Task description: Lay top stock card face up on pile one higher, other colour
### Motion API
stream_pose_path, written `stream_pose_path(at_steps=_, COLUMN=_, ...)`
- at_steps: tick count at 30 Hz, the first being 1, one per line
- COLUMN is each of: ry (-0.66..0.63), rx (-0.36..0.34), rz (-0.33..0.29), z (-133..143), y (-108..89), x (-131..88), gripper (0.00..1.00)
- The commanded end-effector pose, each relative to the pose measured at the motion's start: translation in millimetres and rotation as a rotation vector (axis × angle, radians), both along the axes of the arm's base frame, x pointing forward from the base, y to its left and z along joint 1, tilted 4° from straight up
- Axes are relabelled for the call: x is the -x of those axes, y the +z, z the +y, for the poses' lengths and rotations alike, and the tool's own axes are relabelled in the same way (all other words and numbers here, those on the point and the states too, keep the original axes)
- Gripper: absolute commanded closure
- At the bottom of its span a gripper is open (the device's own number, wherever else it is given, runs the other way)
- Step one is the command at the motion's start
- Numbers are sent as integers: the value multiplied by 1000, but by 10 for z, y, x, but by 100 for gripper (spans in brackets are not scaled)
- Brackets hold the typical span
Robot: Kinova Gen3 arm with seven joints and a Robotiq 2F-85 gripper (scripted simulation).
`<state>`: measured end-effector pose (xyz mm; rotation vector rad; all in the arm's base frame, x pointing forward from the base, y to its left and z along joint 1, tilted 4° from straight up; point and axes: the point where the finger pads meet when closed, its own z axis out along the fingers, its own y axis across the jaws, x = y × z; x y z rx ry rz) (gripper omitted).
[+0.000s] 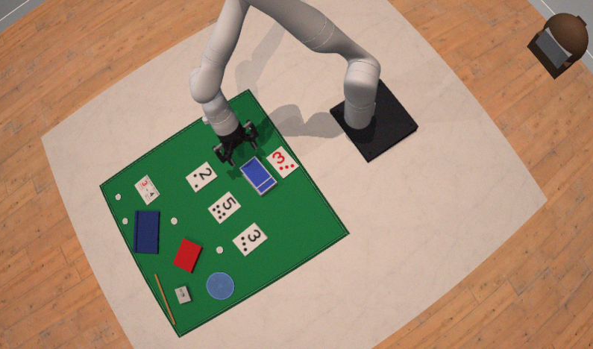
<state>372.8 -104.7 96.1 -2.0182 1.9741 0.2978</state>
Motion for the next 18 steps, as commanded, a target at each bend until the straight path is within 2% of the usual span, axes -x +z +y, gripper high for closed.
stream_pose_path(at_steps=1, ry=3, rx=-6, rz=5, z=22, y=-69, x=3, gripper=15)
stream_pose_path(at_steps=9, ry=3, rx=-6, rz=5, z=15, y=-237, x=-12, gripper=15)
stream_pose_path(at_steps=18, ry=3, rx=-6, rz=5, z=12, y=-329, x=-20, gripper=15)
